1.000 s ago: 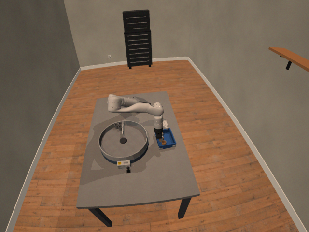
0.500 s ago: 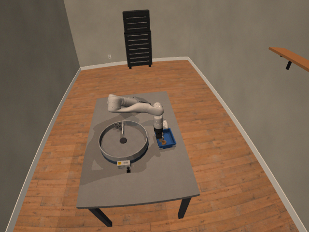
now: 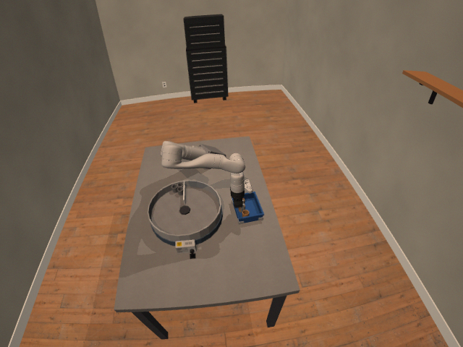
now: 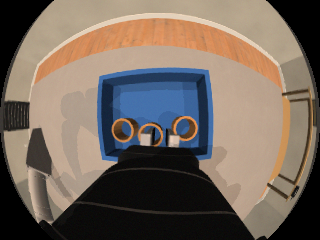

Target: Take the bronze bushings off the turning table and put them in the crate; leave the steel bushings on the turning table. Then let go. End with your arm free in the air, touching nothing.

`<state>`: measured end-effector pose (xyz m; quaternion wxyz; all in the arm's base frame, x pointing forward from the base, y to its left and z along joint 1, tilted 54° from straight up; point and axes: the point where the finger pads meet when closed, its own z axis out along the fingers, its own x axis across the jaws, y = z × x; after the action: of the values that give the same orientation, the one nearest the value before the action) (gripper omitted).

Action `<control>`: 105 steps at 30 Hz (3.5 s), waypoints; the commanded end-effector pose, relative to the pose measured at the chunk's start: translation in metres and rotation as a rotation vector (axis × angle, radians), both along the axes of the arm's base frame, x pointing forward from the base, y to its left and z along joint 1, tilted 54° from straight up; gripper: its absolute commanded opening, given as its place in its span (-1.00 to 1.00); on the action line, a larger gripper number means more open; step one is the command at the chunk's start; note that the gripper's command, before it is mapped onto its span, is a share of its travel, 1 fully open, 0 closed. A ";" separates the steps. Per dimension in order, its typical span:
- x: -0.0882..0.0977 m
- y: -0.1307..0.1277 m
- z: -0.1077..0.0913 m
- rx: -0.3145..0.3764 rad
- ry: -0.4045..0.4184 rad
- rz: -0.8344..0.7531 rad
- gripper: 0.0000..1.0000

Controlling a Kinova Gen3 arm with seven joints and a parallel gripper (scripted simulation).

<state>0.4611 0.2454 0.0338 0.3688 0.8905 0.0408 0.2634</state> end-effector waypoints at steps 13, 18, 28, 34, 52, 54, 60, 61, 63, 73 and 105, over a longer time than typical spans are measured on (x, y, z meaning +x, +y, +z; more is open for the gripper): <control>0.000 0.001 0.000 0.001 0.000 0.002 -0.05; 0.000 0.001 0.000 0.001 0.000 0.002 -0.05; -0.003 0.005 0.004 0.001 0.000 0.002 -0.05; -0.003 0.005 0.004 0.001 0.000 0.002 -0.05; -0.007 0.008 0.007 0.001 0.000 0.002 -0.05; -0.007 0.008 0.007 0.001 0.000 0.002 -0.05; -0.009 0.011 0.009 0.001 0.000 0.002 -0.05; -0.009 0.011 0.010 0.001 0.000 0.002 -0.05; -0.010 0.012 0.010 0.001 0.000 0.002 -0.05; -0.010 0.012 0.010 0.001 0.000 0.002 -0.05; -0.016 0.019 0.017 0.001 0.000 0.002 -0.05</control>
<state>0.4452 0.2634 0.0500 0.3690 0.8904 0.0408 0.2633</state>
